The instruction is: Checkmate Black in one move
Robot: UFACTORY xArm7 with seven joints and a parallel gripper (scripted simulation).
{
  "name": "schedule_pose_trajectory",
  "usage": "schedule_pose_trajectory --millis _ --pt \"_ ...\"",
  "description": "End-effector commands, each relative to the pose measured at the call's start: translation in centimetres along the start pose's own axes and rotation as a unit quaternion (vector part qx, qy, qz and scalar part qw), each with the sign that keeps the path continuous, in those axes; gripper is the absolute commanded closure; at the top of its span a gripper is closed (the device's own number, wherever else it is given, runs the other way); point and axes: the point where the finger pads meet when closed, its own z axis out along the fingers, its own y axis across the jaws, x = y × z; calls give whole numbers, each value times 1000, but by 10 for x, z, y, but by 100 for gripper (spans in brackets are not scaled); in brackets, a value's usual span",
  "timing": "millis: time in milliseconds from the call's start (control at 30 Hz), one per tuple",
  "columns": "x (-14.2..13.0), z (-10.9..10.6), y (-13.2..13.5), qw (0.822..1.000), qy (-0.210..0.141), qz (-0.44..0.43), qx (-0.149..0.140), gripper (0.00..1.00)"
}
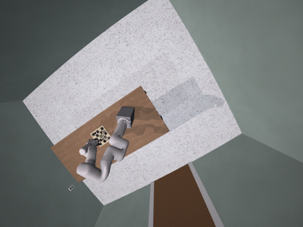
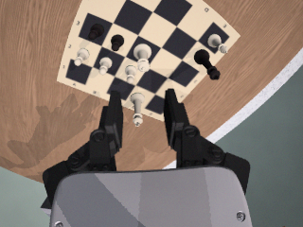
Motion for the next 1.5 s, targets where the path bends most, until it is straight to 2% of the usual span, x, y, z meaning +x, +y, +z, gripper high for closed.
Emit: schedule_pose_trajectory --millis 0,1467 --pt "1 1 1 1000 1 0 -1 58" --pt "1 48 2 1000 2 0 0 58"
